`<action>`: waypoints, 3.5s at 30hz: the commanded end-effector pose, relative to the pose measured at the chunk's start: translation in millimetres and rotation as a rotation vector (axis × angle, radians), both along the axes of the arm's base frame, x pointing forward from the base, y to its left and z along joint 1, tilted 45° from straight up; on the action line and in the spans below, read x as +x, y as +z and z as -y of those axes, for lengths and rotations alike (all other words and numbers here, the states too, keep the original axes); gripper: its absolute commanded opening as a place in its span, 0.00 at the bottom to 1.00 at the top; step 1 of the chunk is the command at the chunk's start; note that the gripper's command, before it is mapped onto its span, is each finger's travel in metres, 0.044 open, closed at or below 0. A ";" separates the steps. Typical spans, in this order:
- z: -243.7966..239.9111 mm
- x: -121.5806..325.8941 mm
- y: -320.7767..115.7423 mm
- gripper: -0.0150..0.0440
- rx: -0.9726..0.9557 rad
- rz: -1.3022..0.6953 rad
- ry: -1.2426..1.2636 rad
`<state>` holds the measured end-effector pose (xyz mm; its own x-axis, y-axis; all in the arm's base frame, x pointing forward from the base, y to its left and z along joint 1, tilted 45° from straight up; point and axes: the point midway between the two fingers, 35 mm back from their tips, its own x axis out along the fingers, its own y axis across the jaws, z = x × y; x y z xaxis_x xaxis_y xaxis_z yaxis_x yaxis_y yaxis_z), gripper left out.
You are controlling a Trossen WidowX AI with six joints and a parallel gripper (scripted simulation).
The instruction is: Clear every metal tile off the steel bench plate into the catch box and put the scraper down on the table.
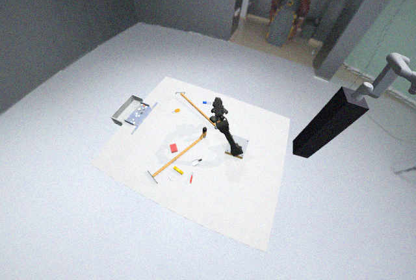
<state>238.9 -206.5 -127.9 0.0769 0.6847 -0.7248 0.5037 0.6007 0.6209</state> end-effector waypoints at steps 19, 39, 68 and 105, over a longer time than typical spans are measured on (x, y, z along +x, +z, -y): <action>21.8 -22.6 -25.1 0.25 -0.004 -0.002 0.009; 37.0 -43.7 -46.2 0.25 0.000 -0.002 0.010; 86.7 -49.7 -5.3 0.25 0.000 -0.013 -0.004; 66.3 44.0 104.5 0.25 -0.108 0.240 0.275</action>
